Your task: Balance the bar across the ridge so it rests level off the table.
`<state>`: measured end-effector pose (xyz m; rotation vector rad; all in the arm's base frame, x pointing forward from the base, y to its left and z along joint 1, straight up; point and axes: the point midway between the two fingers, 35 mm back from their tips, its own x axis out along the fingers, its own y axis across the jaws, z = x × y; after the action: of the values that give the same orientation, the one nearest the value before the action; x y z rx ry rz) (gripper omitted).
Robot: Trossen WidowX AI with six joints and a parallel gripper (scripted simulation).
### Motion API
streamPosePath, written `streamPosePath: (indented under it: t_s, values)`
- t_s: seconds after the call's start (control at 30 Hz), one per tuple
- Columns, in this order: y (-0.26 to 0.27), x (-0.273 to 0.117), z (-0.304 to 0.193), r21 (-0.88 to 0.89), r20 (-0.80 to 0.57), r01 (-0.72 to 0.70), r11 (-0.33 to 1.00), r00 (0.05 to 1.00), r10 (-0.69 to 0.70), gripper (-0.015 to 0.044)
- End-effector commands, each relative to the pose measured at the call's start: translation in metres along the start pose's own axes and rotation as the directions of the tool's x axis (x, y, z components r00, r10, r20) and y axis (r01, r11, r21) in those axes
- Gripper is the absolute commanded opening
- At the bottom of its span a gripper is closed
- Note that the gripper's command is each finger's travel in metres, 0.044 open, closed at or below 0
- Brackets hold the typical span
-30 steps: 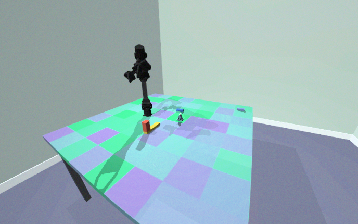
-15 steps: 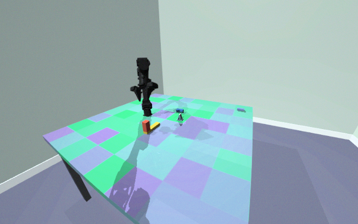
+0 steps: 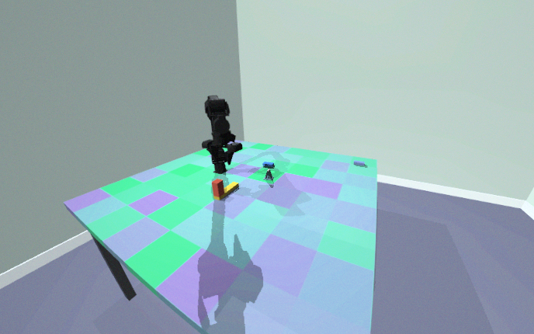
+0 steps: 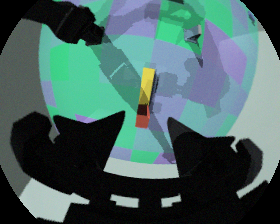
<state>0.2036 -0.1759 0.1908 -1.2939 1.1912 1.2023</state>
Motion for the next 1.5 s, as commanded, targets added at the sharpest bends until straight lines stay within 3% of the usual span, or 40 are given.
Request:
streamPosePath:
  t_s: [0.0,0.63,1.47]
  values:
    - [0.000,0.004,0.003,0.005,0.023,-0.010,1.000,1.000,0.010,0.0315]
    - [0.001,0.116,0.005,0.005,0.023,-0.010,1.000,1.000,0.010,0.0315]
    - [0.002,0.143,0.006,0.005,0.023,-0.011,1.000,1.000,0.010,0.0315]
